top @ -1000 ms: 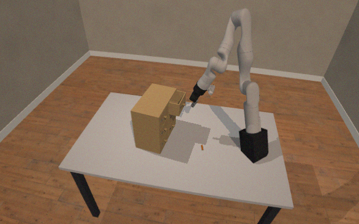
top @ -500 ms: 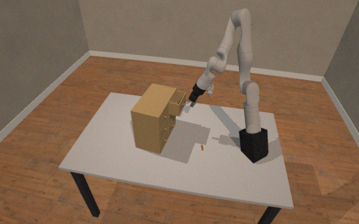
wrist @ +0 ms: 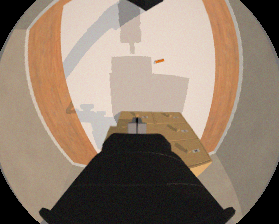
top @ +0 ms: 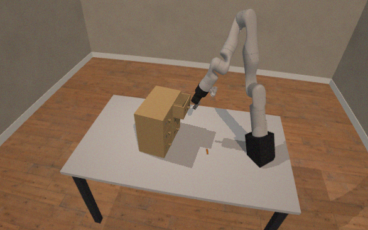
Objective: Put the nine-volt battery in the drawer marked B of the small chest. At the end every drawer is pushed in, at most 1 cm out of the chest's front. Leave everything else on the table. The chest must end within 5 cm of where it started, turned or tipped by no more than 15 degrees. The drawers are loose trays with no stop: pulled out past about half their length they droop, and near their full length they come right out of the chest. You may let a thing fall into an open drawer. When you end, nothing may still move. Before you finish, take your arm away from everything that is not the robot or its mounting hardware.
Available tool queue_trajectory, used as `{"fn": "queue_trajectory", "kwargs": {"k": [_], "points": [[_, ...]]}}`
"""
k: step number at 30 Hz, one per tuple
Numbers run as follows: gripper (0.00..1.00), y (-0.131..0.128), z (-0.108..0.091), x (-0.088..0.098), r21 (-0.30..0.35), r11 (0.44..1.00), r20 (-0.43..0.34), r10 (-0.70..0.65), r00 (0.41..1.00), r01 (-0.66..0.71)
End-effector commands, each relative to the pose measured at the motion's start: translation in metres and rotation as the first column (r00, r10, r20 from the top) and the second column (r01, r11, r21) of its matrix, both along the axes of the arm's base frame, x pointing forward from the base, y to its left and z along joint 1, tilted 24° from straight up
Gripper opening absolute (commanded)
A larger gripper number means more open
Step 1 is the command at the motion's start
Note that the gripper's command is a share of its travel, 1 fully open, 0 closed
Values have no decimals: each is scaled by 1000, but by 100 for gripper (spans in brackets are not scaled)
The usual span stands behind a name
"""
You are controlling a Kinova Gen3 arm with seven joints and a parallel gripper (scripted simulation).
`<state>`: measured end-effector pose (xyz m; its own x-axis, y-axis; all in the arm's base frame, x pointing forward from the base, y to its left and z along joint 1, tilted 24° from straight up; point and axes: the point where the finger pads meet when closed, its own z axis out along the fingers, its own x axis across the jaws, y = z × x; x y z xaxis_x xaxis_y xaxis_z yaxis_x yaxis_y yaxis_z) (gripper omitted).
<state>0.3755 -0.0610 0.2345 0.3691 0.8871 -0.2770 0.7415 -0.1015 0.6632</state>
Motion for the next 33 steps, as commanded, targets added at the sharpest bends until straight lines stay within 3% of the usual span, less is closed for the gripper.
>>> {"fn": "queue_trajectory", "kwargs": {"k": [1,33], "points": [[0,-1,1,2,1,1000,1,-2,1000,2],[0,-15,17,49,1,1000,1,-2,1000,2]]}}
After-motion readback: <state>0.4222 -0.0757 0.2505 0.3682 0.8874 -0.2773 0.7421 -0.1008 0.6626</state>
